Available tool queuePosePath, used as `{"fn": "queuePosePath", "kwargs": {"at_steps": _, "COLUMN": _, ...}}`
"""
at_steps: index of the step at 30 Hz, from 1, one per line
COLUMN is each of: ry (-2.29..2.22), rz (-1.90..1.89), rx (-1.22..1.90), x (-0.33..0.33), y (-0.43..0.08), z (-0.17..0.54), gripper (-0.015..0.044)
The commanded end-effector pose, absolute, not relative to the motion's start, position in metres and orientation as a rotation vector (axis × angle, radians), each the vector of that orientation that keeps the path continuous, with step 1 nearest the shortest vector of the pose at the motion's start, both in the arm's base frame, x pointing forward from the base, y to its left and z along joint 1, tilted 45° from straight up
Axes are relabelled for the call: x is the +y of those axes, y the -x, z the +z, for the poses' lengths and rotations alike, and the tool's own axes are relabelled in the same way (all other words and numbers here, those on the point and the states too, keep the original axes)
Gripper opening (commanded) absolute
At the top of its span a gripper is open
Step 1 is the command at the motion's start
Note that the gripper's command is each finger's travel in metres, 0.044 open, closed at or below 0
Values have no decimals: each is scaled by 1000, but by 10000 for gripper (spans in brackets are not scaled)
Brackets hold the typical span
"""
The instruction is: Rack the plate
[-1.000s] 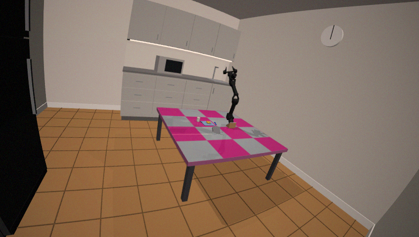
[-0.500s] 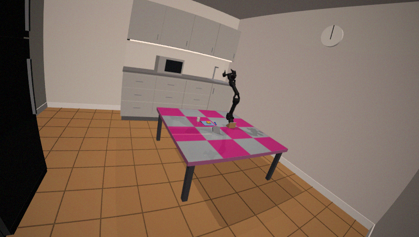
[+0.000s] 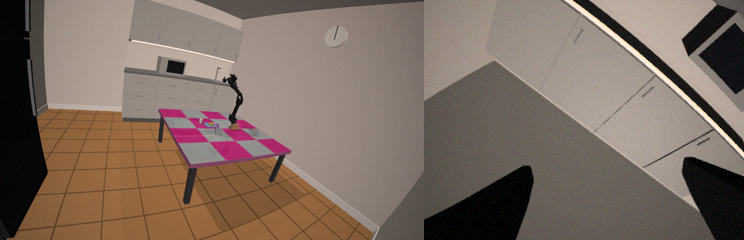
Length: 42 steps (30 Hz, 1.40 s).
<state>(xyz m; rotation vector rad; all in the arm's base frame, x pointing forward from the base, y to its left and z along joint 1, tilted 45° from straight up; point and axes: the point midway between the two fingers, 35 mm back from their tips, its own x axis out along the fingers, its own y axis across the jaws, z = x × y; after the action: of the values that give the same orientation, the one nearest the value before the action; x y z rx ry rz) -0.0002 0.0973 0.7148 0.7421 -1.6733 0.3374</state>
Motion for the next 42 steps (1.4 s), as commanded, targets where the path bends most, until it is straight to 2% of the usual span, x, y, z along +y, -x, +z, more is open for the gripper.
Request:
{"fn": "queuePosePath", "kwargs": {"at_steps": 1, "ry": -737, "rz": 286, "rx": -1686, "x": 80, "y": 6, "z": 713, "gripper": 400}}
{"fn": "queuePosePath", "kwargs": {"at_steps": 21, "ry": -961, "rz": -95, "rx": -1711, "x": -62, "y": 13, "z": 688, "gripper": 400}}
{"fn": "queuePosePath", "kwargs": {"at_steps": 42, "ry": -1135, "rz": -499, "rx": -1473, "x": -175, "y": -37, "z": 631, "gripper": 400}}
